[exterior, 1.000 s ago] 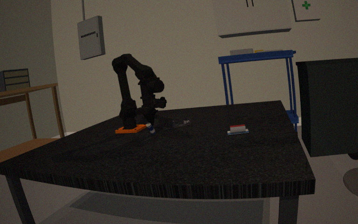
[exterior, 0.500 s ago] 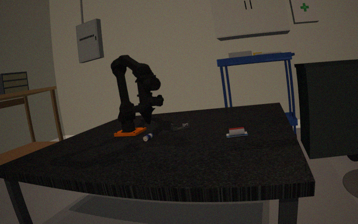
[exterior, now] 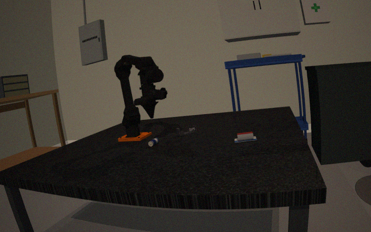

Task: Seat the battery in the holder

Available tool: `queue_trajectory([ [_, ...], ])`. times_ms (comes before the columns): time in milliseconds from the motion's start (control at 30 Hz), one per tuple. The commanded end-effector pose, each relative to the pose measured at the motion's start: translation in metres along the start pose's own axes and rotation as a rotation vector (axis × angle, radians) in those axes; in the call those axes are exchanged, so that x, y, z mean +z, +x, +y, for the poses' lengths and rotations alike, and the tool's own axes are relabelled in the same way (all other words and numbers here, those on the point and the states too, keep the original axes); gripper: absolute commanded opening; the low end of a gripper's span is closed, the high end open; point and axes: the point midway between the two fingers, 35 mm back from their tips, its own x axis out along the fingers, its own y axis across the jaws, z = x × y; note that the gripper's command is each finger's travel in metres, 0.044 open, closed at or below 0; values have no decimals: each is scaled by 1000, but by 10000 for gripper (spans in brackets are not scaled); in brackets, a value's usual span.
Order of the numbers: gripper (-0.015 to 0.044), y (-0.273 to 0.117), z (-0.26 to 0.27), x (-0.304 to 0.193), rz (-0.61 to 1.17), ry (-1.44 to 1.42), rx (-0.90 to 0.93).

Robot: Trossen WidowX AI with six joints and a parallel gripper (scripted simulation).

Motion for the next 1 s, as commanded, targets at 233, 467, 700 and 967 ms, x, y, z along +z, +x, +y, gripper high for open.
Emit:
queue_trajectory([
  [233, 157, 18, -7, 1, -1, 444, 0],
  [467, 245, 47, -16, 1, -1, 1145, 2],
  [700, 245, 65, -20, -1, -1, 1589, 3],
  [967, 245, 65, -20, -1, -1, 1589, 3],
])
